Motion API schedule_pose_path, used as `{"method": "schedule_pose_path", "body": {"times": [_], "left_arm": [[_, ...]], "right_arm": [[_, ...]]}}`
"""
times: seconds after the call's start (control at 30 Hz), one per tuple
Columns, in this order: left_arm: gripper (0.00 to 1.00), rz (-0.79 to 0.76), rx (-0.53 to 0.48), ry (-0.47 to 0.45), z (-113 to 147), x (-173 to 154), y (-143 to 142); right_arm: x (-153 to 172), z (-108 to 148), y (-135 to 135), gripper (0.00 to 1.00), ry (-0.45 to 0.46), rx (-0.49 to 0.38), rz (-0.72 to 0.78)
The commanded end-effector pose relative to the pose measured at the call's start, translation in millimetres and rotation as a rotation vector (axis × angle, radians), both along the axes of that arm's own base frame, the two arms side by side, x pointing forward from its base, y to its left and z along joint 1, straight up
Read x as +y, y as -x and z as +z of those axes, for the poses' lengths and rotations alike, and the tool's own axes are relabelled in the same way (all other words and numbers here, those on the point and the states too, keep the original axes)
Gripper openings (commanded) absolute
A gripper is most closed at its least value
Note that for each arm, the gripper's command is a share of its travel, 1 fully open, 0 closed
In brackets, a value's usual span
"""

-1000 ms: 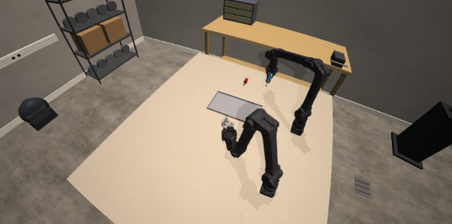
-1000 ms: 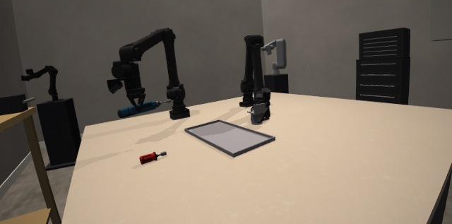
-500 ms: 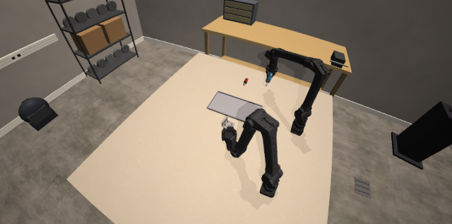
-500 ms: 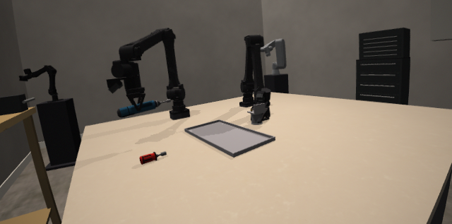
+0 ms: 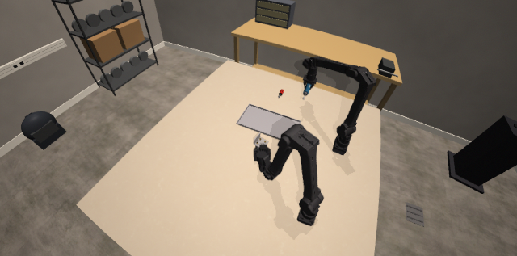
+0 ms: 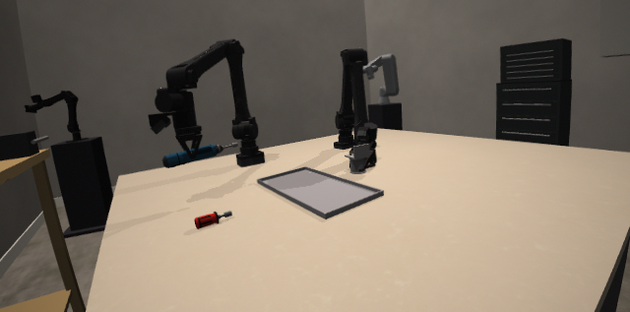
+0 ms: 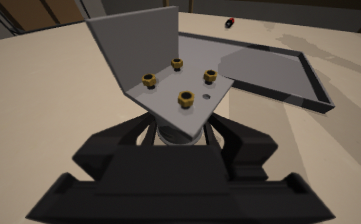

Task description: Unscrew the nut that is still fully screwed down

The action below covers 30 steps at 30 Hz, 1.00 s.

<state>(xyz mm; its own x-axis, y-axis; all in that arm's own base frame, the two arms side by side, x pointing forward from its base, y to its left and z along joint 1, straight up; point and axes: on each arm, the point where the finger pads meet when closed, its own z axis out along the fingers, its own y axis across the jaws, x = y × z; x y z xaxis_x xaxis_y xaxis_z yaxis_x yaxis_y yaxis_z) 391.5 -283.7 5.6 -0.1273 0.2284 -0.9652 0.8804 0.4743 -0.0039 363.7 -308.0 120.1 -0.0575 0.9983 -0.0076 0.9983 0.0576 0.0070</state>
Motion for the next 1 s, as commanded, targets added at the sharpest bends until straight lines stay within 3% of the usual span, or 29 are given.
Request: {"method": "schedule_pose_path", "body": {"times": [0.0, 0.07, 0.17, 0.23, 0.3, 0.5, 0.57, 0.73, 0.97], "left_arm": [[0.59, -0.012, -0.039, 0.021, 14, -7, 0], [0.59, -0.012, -0.039, 0.021, 14, -7, 0], [0.59, -0.012, -0.039, 0.021, 14, -7, 0], [0.59, -0.012, -0.039, 0.021, 14, -7, 0], [0.59, -0.012, -0.039, 0.021, 14, -7, 0], [0.59, -0.012, -0.039, 0.021, 14, -7, 0], [0.59, -0.012, -0.039, 0.021, 14, -7, 0], [0.59, -0.012, -0.039, 0.021, 14, -7, 0], [0.59, -0.012, -0.039, 0.021, 14, -7, 0]], "right_arm": [[-14, 20, -18, 0.42, 0.047, -0.061, -0.006], [-17, 35, -21, 0.42, 0.068, -0.086, -0.006], [-17, 34, -21, 0.42, 0.067, -0.085, -0.006], [-4, 1, -6, 0.42, 0.021, -0.031, -0.006], [-4, -13, -6, 0.42, 0.007, -0.014, -0.006], [-13, 5, -16, 0.42, 0.054, -0.069, -0.006], [-4, -20, -6, 0.42, 0.021, -0.029, -0.006], [-10, -10, -12, 0.42, 0.032, -0.04, -0.001], [-5, -31, -7, 0.42, 0.026, -0.036, -0.006]]}}
